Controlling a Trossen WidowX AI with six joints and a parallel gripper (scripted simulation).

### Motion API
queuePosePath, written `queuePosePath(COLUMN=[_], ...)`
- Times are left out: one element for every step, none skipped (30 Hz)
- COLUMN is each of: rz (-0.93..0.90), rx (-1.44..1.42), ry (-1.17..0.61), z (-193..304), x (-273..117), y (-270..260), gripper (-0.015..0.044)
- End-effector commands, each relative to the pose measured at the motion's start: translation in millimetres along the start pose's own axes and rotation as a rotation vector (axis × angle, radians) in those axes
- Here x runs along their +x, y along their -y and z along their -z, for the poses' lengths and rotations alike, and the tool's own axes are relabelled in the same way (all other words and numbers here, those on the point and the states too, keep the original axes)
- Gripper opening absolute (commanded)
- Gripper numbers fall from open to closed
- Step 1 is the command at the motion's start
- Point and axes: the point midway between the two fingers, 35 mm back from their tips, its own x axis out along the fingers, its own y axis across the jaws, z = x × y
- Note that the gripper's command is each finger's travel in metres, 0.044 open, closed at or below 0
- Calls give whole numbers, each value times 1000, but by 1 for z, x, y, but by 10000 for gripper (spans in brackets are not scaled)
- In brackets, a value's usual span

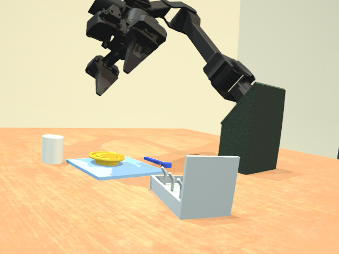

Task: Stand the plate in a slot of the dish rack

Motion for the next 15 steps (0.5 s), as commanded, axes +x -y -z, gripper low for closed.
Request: queuePosePath(rz=[101,124,146,169,192,215,238,261,284,307,331,354,377,401,424], rx=[7,6,5,3,0,-3,-6,-11,-15,-21,-27,-34,-41,-49,-58], ry=[-127,-153,-179,-204,-228,-253,-277,-300,-323,-346,-369,-391,-412,-433,-454], z=[12,14,17,19,21,23,25,28,29,31,33,35,37,39,40], x=[14,16,18,20,22,23,25,26,28,29,30,31,32,33,33], y=[15,19,22,25,28,32,35,38,42,45,48,51,55,58,61], gripper=[400,400,400,400,400,400,400,400,400,400,400,400,400,400,400])
